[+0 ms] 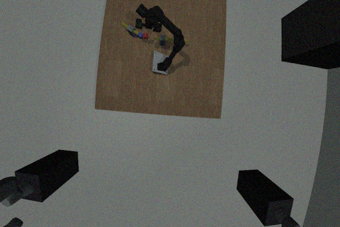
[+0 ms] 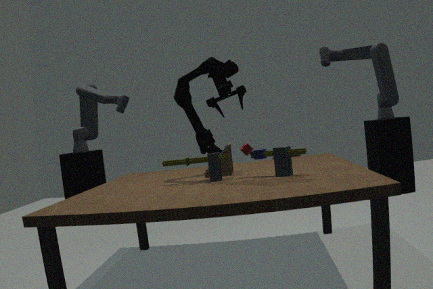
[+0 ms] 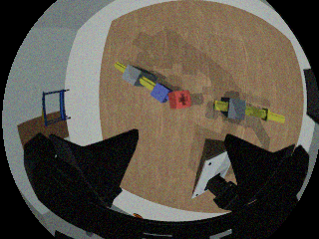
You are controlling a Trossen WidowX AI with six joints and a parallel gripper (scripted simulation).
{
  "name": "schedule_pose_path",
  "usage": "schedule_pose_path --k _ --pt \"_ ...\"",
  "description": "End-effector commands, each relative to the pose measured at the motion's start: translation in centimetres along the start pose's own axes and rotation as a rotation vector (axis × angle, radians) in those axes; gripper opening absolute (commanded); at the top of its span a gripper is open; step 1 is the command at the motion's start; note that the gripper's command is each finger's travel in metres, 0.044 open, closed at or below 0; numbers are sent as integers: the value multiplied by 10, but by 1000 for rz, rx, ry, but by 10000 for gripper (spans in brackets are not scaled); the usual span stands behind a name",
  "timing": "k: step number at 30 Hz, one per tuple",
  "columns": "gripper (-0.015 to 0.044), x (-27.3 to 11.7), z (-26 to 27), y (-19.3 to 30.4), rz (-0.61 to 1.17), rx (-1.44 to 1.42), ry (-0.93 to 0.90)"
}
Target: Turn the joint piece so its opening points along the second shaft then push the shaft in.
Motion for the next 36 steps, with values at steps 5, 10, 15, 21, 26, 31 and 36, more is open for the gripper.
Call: schedule_pose_path --k 5,10,15,21,26,31,36 --pt "440 62 -23 -40 -22 7 271" --pt "440 67 -25 -43 -22 6 289" --pt "440 68 -25 -43 -16 -40 295" --pt "440 74 -25 -43 12 -224 316" --pt "440 79 -25 -43 38 -377 333" --pt "440 85 -26 -43 67 -530 348" --pt "440 90 -26 -42 99 -683 361"
Point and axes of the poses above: the point midway between the two fingers, 35 mm back from their tips, its own x axis out along the fingers, its own z axis across the jaws, y = z × x, the point moved 4 cm from there along -x, back along the fingers, and after that the axes turned 12 degrees about x, right-handed, at the moved point
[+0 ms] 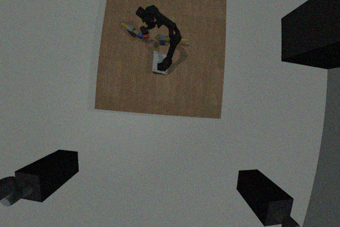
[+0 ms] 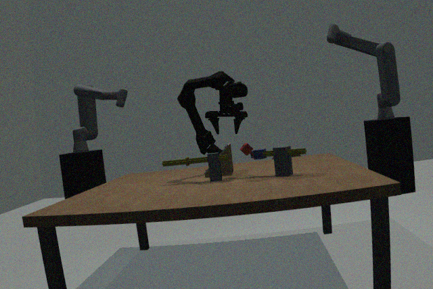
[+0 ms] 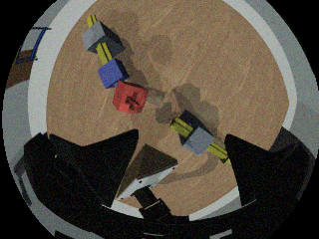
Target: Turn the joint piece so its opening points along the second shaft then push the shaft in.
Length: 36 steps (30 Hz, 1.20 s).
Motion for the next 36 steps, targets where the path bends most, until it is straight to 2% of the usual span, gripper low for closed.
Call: schedule_pose_path --k 1,36 --pt "440 6 2 0 11 -151 20" --pt "440 39 11 -2 125 -1219 72"
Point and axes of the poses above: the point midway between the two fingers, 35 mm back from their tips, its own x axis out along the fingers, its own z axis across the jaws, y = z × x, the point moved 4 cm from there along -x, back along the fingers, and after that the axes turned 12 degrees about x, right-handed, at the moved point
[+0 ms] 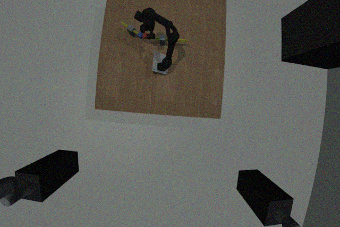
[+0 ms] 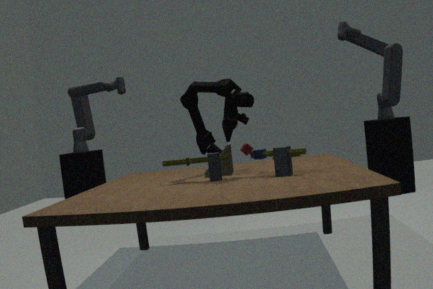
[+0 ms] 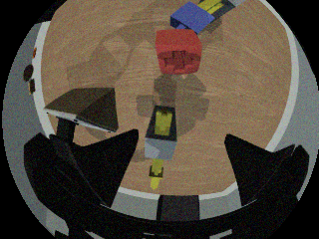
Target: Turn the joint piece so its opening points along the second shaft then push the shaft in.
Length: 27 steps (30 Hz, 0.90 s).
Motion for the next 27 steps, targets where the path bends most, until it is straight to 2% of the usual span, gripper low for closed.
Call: schedule_pose_path --k 1,9,18,27 --pt "440 5 1 -2 17 -109 1" --pt "440 8 1 -2 17 -109 1" --pt "440 43 3 -9 18 -109 1" --pt "440 37 10 -34 15 -109 2"
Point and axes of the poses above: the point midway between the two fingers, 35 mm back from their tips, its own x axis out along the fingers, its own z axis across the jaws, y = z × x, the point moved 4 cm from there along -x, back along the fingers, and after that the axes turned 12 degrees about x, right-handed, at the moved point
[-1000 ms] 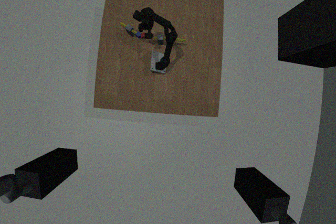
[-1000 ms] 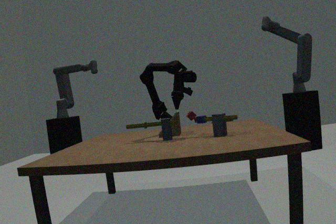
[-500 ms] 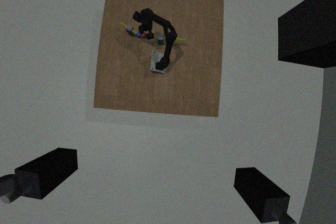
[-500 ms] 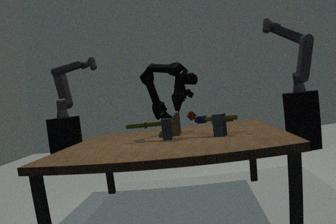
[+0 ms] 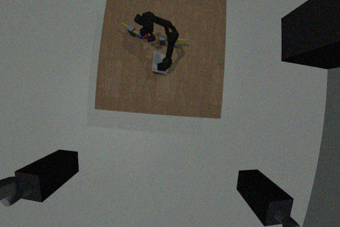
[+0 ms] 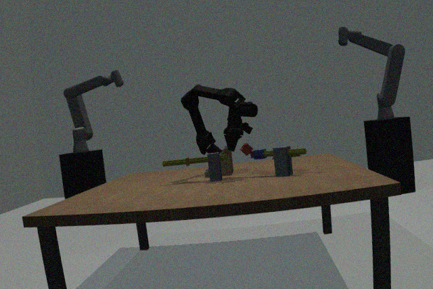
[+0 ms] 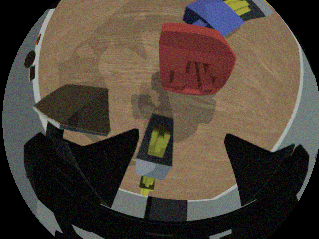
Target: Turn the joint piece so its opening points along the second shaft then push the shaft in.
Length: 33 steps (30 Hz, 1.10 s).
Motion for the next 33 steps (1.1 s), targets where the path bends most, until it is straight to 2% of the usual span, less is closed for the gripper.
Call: schedule_pose_path --k 1,9,33 --pt "440 -4 4 -21 -5 2 1" --pt "440 -11 14 -56 -6 3 1" --pt "440 19 13 -57 -5 3 1"
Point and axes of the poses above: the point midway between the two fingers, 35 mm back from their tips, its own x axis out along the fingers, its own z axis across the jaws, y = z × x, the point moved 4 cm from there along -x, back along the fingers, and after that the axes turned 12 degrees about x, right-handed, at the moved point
